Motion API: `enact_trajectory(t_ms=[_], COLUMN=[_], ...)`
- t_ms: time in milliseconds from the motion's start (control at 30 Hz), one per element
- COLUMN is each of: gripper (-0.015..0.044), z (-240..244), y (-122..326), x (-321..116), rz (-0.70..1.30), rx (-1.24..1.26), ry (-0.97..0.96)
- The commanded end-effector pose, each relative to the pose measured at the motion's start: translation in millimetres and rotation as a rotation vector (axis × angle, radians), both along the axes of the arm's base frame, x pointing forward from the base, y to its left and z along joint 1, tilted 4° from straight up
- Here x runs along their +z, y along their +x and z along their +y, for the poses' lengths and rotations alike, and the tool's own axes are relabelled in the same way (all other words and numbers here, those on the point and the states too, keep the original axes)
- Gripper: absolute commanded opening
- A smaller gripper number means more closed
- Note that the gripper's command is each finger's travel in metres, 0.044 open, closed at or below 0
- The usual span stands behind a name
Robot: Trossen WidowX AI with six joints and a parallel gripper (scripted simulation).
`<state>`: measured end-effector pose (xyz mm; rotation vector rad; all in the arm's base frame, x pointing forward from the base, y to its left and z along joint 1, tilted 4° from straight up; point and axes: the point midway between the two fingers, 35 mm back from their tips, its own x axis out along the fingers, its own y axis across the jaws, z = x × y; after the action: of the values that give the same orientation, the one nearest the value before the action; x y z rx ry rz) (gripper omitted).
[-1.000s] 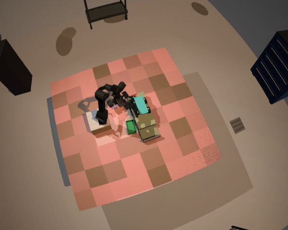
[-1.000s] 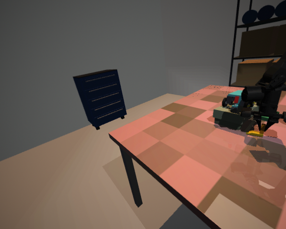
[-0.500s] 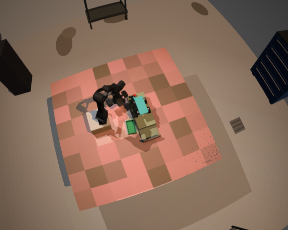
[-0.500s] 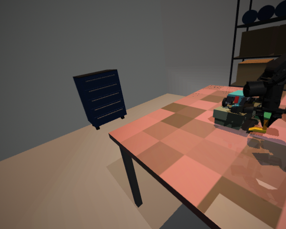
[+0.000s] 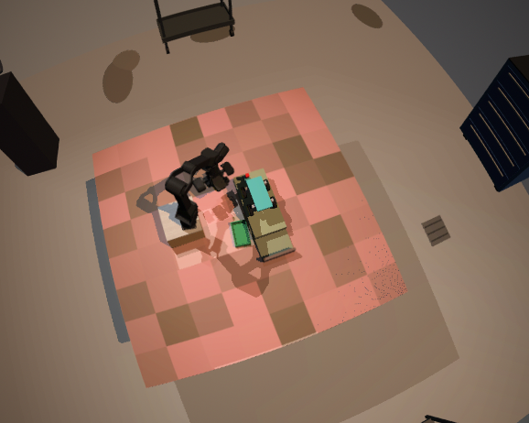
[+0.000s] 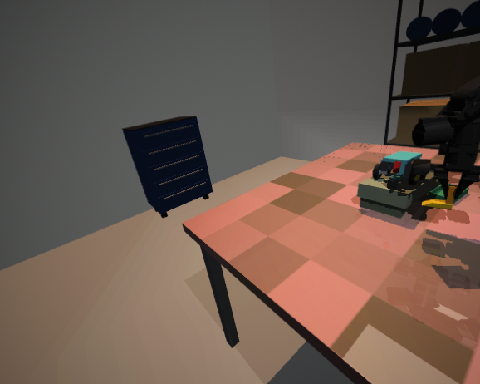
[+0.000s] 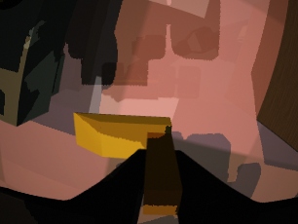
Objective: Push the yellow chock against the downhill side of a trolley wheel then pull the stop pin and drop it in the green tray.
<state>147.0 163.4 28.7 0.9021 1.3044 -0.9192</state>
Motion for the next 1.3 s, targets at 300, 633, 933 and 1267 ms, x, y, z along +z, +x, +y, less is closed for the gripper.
enact_trajectory(t_ms=[300,633,933,1267], gripper=[0.0000,0.0000,0.0000,0.0000], z=[3.7,7.2,8.9,8.9], y=[0.1,1.6,2.9,2.9], x=[42.0,69.5,80.2,80.2], rz=[-0.013,-0.013,-0.013,-0.001], rx=[-0.002,-0.002,-0.002,0.279], ry=[0.011,0.011,0.011,-0.004])
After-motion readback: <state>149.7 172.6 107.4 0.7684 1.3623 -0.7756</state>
